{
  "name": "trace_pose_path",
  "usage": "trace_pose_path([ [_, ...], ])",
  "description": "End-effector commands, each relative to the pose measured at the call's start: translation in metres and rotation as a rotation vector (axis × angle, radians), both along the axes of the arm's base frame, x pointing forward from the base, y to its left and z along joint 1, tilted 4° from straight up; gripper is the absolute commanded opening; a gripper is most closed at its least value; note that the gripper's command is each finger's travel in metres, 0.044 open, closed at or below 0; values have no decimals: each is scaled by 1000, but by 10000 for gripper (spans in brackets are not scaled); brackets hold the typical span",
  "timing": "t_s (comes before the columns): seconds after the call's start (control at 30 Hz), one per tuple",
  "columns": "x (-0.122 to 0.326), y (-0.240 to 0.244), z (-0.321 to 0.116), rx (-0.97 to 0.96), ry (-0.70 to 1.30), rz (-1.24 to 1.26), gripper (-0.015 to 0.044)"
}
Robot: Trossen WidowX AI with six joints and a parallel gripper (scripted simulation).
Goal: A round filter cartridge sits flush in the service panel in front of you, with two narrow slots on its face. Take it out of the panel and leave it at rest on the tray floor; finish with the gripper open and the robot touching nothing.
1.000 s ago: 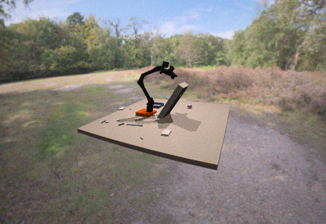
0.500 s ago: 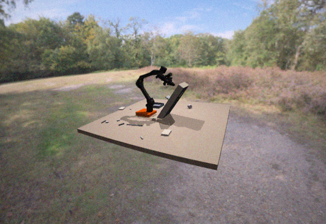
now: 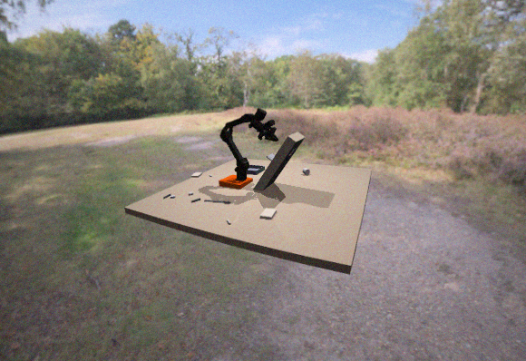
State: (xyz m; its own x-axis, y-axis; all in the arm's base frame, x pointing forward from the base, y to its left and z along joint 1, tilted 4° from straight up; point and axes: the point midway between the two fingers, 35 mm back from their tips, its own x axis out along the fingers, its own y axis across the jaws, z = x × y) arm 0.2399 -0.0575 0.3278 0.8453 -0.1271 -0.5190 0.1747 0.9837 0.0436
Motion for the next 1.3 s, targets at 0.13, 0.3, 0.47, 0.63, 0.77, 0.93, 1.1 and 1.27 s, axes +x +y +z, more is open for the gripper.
trace_pose_path([
  [0.13, 8, -2, -4, -7, -7, 4, 91],
  [0.3, 15, -3, -7, -7, -7, 4, 91],
  [0.47, 22, -4, -11, -7, -8, 4, 91],
  [0.63, 29, -5, -15, -7, -8, 4, 91],
  [0.77, 34, -6, -19, -7, -9, 4, 91],
  [0.93, 41, -6, -23, -7, -10, 4, 91],
  [1.1, 45, -7, -26, -7, -10, 4, 91],
  [1.27, 45, -7, -26, -7, -10, 4, 91],
])
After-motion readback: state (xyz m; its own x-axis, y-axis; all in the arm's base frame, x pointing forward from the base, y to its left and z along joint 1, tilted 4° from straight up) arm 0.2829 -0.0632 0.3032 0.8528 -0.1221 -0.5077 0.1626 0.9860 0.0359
